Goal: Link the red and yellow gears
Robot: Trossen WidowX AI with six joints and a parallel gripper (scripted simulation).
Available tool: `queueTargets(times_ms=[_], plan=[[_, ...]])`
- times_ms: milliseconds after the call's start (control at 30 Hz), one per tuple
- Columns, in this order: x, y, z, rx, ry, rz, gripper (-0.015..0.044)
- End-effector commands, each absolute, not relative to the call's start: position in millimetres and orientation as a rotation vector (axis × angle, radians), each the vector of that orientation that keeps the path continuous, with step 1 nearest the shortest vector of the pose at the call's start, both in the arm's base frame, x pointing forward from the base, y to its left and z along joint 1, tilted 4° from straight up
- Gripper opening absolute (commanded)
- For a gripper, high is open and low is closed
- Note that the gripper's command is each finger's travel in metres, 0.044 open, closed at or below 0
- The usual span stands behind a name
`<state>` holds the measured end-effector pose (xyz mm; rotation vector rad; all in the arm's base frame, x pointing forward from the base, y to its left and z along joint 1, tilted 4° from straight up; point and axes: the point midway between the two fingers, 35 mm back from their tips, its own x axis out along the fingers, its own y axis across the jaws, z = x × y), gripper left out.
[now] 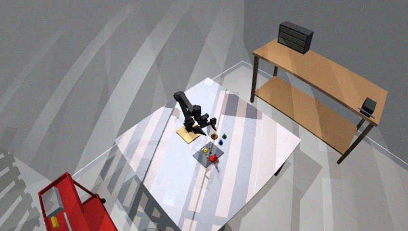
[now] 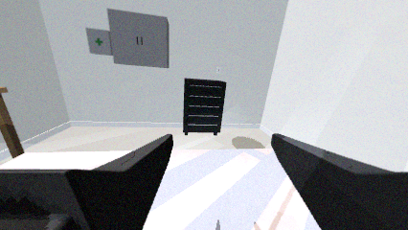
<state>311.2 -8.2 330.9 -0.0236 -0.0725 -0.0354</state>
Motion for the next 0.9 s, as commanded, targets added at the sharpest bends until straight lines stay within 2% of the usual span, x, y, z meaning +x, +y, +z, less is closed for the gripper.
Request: queueTargets(times_ms=[0, 33, 167, 300, 633, 700, 867], plan=[[313, -7, 329, -0.022, -0.060, -0.031, 0.0426], [318, -3, 323, -0.017, -0.022, -0.018, 0.0440], [346, 27, 277, 0.010, 0.275, 0.076, 0.0440], [353, 63, 225, 0.016, 0.591, 0.160, 0.0440], [297, 134, 121, -0.102, 1.387, 0.257, 0.0440], [287, 140, 114, -0.129, 1.481, 0.253, 0.0440], [289, 139, 113, -0.133, 1.493, 0.252, 0.0440]])
